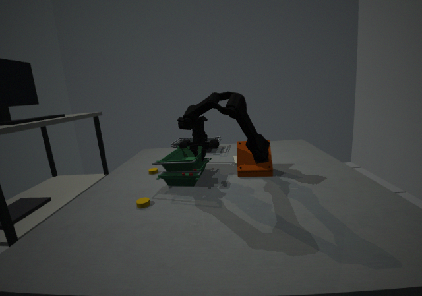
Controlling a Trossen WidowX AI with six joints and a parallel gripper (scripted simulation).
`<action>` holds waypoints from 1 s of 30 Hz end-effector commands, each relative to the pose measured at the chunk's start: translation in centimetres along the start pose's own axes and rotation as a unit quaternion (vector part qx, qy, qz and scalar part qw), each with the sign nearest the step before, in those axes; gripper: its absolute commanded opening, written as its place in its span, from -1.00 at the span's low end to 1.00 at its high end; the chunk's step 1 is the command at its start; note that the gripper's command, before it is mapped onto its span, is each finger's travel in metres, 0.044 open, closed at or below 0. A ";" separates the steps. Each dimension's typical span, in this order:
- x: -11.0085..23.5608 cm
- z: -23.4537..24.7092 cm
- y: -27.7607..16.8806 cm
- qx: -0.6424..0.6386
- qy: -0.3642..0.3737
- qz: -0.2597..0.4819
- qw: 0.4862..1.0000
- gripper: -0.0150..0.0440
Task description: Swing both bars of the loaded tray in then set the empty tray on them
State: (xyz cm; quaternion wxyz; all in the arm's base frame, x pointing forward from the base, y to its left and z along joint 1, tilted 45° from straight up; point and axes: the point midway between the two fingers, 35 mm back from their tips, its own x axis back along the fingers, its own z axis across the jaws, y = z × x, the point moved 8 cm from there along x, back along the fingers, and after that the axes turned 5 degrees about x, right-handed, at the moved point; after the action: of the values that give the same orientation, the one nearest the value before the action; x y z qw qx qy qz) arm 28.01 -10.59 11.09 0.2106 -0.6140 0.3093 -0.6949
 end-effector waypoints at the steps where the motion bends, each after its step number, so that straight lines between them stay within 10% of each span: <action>1: -0.5 -0.2 -0.3 0.002 -0.008 0.007 1.000 -0.49; 20: -0.5 -0.2 -0.3 0.002 -0.008 0.007 1.000 -0.49; 30: -0.5 -0.2 -0.3 0.002 -0.008 0.007 1.000 0.01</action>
State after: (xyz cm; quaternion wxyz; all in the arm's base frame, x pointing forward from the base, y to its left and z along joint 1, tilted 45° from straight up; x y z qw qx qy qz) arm 27.98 -10.24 11.06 0.2151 -0.6173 0.3097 -0.6905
